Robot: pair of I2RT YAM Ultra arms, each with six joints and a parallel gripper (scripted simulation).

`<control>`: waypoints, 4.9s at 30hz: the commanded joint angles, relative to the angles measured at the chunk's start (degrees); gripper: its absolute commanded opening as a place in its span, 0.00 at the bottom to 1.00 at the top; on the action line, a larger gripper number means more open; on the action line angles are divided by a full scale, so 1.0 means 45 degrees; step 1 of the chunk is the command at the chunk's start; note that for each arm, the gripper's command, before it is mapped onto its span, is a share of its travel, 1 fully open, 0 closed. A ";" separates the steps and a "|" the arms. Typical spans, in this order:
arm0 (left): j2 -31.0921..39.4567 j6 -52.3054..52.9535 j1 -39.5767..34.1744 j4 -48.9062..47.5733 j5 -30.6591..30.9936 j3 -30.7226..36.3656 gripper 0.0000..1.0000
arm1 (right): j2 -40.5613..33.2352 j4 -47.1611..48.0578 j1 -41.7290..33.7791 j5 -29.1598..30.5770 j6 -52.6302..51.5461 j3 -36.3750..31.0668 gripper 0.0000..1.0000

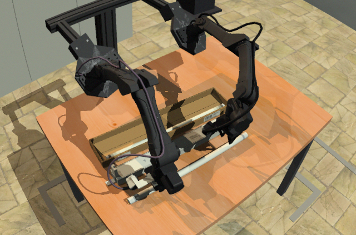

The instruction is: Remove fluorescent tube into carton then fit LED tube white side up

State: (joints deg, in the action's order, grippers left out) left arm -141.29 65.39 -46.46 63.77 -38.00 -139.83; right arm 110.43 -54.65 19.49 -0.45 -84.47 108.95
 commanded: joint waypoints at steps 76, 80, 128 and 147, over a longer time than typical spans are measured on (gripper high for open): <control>0.4664 0.3675 -0.0832 -1.2774 -0.1580 1.1464 0.49 | -0.0356 -0.0256 0.0132 0.0155 -0.0040 -0.0041 0.11; 0.4267 0.3630 -0.0881 -1.2807 -0.1565 1.1063 0.49 | -0.0356 -0.0256 0.0132 0.0155 -0.0040 -0.0041 0.11; 0.3064 0.4261 0.0149 -1.3335 -0.0836 1.0308 0.49 | -0.0356 -0.0256 0.0132 0.0155 -0.0040 -0.0041 0.11; 0.2827 0.4217 0.0145 -1.2948 -0.0837 0.9852 0.11 | -0.0356 -0.0256 0.0132 0.0141 -0.0036 -0.0041 0.49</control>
State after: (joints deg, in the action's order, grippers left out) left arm -129.38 84.38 -44.07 4.67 -42.41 -94.85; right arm 110.41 -54.68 19.49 -0.45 -84.47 108.95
